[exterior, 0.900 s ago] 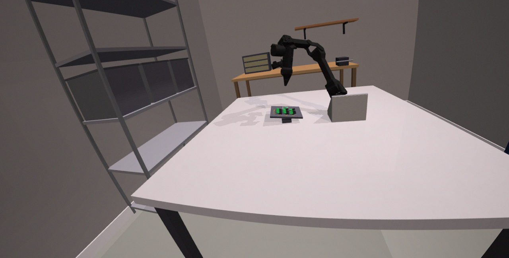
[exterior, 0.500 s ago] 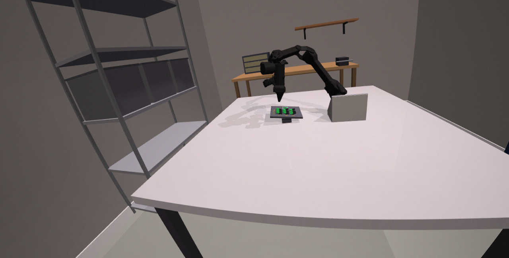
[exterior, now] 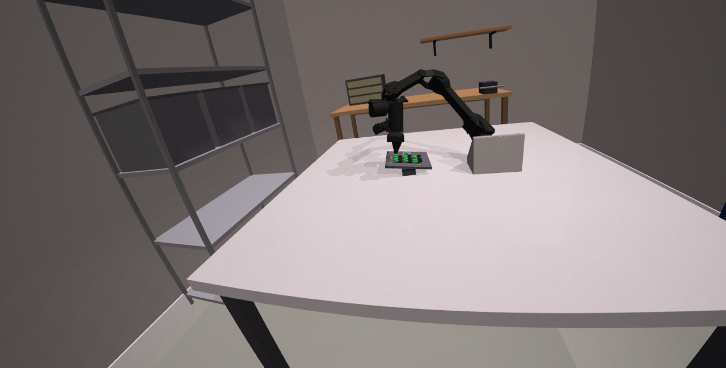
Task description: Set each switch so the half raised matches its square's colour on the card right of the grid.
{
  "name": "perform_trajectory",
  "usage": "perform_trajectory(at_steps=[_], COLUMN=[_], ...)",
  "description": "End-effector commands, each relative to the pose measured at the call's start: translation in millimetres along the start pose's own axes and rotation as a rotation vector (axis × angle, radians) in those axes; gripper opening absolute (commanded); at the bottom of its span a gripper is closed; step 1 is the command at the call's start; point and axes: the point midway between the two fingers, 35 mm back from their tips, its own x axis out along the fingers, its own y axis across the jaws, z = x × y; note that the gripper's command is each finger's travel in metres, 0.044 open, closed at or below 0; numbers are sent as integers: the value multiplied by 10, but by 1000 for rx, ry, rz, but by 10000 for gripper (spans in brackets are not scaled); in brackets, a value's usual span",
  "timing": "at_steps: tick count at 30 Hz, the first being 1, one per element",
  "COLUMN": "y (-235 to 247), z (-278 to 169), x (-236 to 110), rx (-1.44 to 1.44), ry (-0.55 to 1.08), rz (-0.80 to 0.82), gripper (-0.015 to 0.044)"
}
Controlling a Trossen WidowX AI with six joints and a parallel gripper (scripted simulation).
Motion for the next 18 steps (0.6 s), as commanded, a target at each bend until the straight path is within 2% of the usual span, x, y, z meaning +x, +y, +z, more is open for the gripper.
perform_trajectory(at_steps=[1, 18], y=[-4, -6], z=[-11, -6], x=[110, 251], rx=[-9, -9], ry=[6, 6], rz=[-7, -7], gripper=[0, 0])
